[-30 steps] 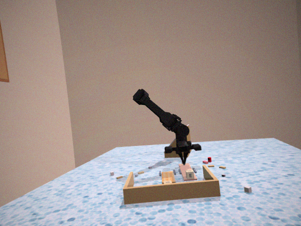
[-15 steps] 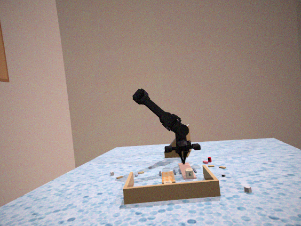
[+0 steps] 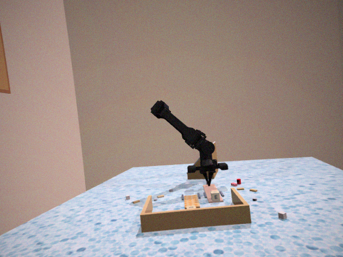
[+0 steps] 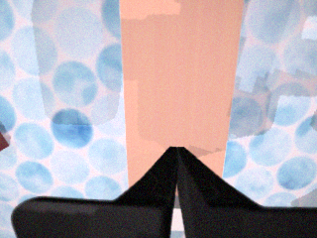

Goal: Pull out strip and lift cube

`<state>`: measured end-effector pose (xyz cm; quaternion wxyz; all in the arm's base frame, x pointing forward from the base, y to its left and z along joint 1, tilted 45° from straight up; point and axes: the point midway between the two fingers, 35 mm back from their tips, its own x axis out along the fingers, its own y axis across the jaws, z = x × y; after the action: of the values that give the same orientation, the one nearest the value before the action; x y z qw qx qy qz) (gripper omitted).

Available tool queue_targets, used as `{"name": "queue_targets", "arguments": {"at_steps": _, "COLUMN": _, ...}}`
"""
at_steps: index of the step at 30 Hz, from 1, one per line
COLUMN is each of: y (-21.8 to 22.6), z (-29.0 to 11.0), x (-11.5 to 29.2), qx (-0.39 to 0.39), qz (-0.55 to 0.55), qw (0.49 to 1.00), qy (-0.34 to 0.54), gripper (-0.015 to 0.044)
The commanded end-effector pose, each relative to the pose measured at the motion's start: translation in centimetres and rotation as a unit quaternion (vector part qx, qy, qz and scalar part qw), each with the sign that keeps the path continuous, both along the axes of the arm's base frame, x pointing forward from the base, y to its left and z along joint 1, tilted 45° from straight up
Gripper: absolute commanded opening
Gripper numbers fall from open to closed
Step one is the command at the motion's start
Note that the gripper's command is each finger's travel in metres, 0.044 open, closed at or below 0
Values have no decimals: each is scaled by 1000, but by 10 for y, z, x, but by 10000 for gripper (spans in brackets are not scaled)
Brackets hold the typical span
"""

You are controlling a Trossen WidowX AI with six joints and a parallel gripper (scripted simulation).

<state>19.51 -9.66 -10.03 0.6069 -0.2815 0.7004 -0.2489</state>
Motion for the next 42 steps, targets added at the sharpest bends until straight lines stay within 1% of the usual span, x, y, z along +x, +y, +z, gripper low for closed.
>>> {"name": "queue_targets", "arguments": {"at_steps": 1, "y": -4, "z": -1, "x": -18, "qx": 1, "qz": -10, "qw": 1000, "qy": 17, "gripper": 0}}
{"name": "queue_targets", "arguments": {"at_steps": 18, "y": -3, "z": 2, "x": -32, "qx": 1, "qz": -10, "qw": 1000, "qy": 17, "gripper": 0}}
{"name": "queue_targets", "arguments": {"at_steps": 42, "y": -3, "z": 2, "x": -32, "qx": 1, "qz": -10, "qw": 1000, "qy": 17, "gripper": 0}}
